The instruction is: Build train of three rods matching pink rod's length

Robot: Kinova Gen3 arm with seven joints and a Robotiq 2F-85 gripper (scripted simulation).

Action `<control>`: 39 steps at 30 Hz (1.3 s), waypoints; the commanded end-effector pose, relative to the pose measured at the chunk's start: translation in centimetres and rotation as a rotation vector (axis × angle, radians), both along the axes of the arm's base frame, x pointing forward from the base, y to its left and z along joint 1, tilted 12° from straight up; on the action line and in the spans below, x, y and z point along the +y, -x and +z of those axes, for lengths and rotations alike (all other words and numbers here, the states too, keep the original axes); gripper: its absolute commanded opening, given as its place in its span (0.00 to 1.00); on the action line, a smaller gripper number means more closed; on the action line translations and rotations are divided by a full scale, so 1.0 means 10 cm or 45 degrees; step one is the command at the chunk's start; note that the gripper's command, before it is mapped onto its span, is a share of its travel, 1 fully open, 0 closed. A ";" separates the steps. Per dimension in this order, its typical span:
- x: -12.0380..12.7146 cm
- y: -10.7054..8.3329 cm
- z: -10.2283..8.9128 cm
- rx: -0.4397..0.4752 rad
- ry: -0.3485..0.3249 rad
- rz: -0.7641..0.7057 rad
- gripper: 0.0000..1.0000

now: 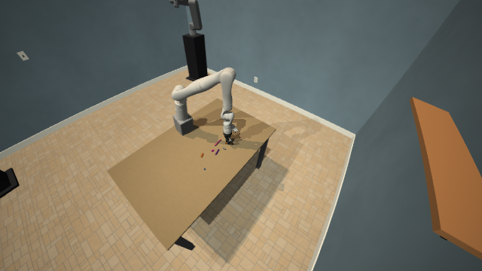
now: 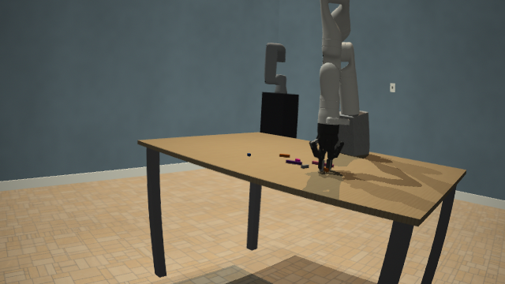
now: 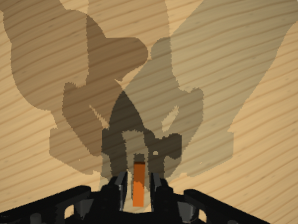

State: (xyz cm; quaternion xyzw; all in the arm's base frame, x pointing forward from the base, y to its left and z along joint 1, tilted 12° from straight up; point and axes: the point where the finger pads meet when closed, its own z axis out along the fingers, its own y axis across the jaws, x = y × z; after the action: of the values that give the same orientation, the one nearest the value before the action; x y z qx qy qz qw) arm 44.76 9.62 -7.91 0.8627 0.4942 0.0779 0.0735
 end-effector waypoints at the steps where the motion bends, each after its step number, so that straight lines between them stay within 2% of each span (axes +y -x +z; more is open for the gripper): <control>1: 0.00 -0.01 0.01 -0.002 -0.001 0.000 0.24; 2: 0.00 -0.01 0.01 -0.002 -0.001 0.000 0.24; 3: 0.00 -0.01 0.01 -0.002 -0.001 0.000 0.05; 39: 0.00 0.00 0.01 -0.002 -0.001 0.000 0.05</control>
State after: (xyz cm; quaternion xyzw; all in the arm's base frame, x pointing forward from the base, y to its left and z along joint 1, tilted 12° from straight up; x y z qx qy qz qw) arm 44.77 9.61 -7.90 0.8628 0.4940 0.0781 0.0735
